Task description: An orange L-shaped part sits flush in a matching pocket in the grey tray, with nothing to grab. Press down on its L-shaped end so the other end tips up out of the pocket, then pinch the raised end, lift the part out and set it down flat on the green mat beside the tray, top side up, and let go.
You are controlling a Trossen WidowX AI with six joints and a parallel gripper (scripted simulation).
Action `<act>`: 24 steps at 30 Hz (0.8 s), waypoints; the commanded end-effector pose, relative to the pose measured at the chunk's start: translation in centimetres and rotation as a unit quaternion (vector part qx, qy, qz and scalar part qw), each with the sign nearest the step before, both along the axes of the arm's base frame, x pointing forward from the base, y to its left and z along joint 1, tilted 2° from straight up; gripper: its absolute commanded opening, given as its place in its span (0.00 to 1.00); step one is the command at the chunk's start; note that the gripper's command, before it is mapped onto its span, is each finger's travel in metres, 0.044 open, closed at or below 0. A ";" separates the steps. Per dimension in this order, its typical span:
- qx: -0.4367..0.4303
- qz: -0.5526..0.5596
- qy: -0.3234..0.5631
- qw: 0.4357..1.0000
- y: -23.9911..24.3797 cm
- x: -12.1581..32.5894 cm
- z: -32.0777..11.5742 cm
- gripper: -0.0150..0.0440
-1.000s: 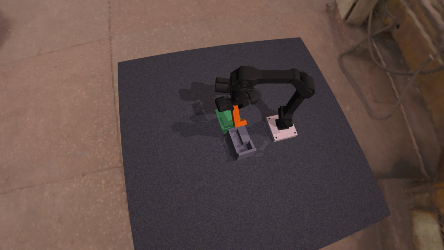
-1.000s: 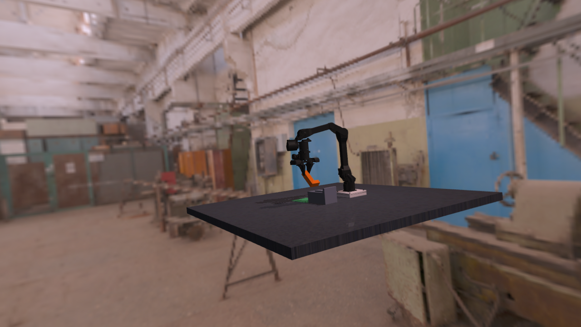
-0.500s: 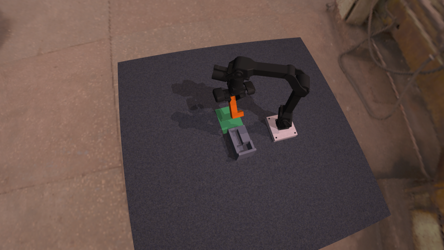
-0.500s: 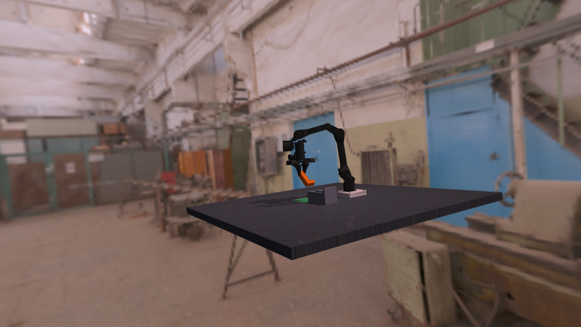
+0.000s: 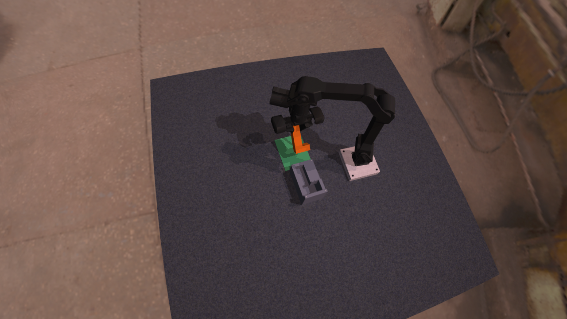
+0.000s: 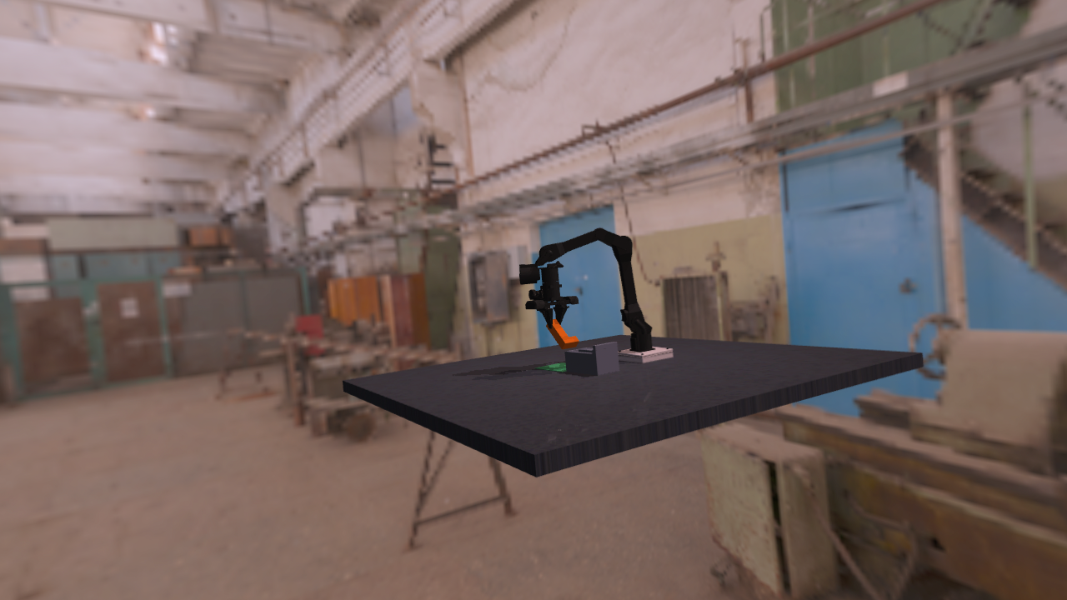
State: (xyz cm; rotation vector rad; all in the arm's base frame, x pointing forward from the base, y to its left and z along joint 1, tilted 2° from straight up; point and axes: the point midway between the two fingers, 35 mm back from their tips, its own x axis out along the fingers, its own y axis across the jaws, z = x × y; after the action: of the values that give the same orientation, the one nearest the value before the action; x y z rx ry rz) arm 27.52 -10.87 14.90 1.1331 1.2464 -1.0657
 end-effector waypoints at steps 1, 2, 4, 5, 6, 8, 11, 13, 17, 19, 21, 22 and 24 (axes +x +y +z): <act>0.000 0.002 0.000 1.000 0.0 0.1 -0.6 0.25; 0.000 0.002 0.000 1.000 0.0 0.1 -0.8 0.25; 0.000 0.002 0.000 1.000 0.0 0.1 -1.1 0.25; 0.000 0.002 0.000 1.000 0.0 0.1 -1.3 0.25; 0.000 0.002 0.000 1.000 0.0 0.1 -1.4 0.25; 0.000 0.002 0.000 1.000 0.0 0.1 -1.8 0.25; 0.000 0.002 0.000 1.000 0.0 0.2 -2.2 0.25; 0.000 0.002 0.000 1.000 0.0 0.2 -2.6 0.25; 0.000 0.002 0.000 1.000 0.1 0.2 -3.2 0.25; 0.000 0.002 0.000 1.000 0.1 0.2 -3.5 0.25; 0.000 0.002 0.000 1.000 0.1 0.2 -3.8 0.25; 0.000 0.002 0.000 1.000 0.1 0.2 -4.0 0.25; 0.000 0.002 0.000 1.000 0.1 0.2 -4.3 0.25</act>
State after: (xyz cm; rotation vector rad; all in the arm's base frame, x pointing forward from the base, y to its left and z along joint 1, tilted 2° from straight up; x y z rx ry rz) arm 27.71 -10.82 11.08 1.1302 1.2469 -1.0621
